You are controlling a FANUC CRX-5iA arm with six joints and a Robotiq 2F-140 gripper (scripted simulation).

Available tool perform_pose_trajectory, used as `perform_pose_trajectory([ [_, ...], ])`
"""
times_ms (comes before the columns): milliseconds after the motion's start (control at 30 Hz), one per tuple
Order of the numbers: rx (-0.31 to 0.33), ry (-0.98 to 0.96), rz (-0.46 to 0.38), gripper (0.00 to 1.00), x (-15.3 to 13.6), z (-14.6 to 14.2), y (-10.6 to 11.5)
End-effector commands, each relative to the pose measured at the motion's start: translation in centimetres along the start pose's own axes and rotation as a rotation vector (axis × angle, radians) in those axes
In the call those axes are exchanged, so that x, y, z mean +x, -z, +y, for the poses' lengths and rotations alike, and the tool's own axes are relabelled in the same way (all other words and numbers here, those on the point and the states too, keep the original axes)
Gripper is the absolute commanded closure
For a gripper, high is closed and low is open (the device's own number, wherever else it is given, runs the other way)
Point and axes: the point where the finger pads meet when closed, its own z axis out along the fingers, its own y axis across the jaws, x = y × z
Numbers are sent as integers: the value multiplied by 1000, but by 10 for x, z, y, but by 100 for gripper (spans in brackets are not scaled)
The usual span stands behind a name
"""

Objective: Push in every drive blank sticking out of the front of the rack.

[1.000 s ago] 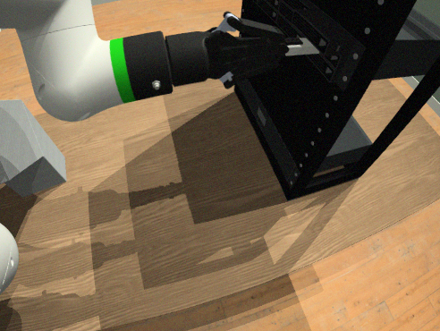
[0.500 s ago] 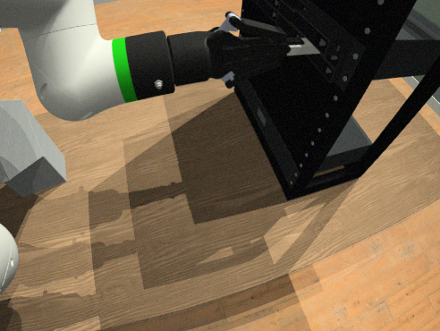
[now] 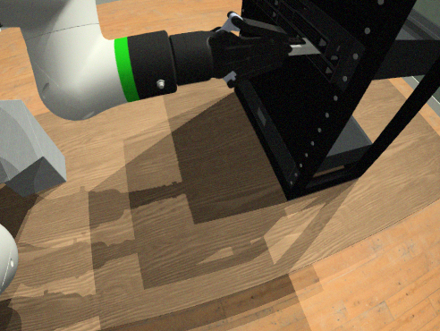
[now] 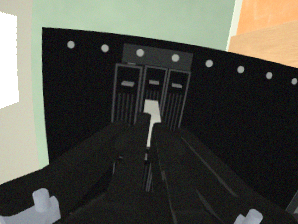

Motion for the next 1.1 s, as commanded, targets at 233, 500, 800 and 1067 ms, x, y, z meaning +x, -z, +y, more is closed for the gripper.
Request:
perform_pose_trajectory([
  [233,2,0,0,90,0,-1,-1],
  [500,2,0,0,90,0,-1,-3],
  [800,2,0,0,90,0,-1,-3],
  [1067,2,-1,0,90,0,-1,-5],
])
